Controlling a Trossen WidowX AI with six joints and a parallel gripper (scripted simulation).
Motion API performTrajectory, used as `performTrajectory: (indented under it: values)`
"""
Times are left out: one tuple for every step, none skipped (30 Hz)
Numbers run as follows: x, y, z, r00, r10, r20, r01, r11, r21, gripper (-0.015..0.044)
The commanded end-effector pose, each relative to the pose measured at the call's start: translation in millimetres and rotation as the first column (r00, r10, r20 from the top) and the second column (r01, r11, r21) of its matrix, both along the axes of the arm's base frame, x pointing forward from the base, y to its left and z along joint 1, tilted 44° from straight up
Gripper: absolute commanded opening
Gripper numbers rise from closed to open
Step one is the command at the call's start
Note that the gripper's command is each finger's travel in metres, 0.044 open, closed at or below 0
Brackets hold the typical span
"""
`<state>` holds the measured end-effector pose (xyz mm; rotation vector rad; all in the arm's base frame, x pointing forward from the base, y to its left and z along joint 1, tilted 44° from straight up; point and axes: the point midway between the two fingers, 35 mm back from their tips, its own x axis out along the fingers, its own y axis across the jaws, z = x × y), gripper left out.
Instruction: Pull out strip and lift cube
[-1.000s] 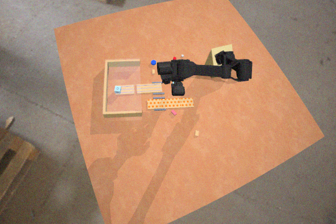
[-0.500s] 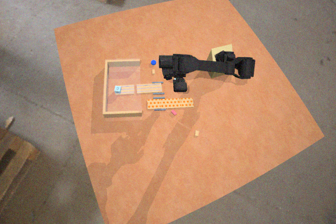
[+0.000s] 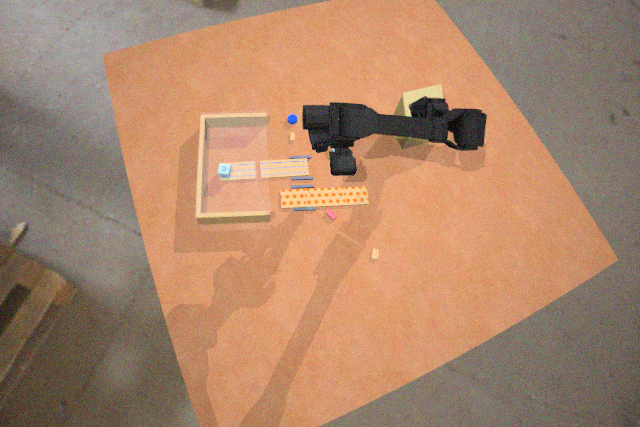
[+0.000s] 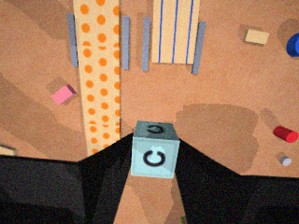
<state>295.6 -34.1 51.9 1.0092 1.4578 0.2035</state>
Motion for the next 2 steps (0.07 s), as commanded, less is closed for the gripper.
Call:
performTrajectory:
  values:
    - [0.6,-0.9,0.9,1.000,0.005,0.007,-0.005,1.000,-0.006,0.0000]
    - [0.6,-0.9,0.9,1.000,0.005,0.007,-0.005,1.000,-0.006,0.0000]
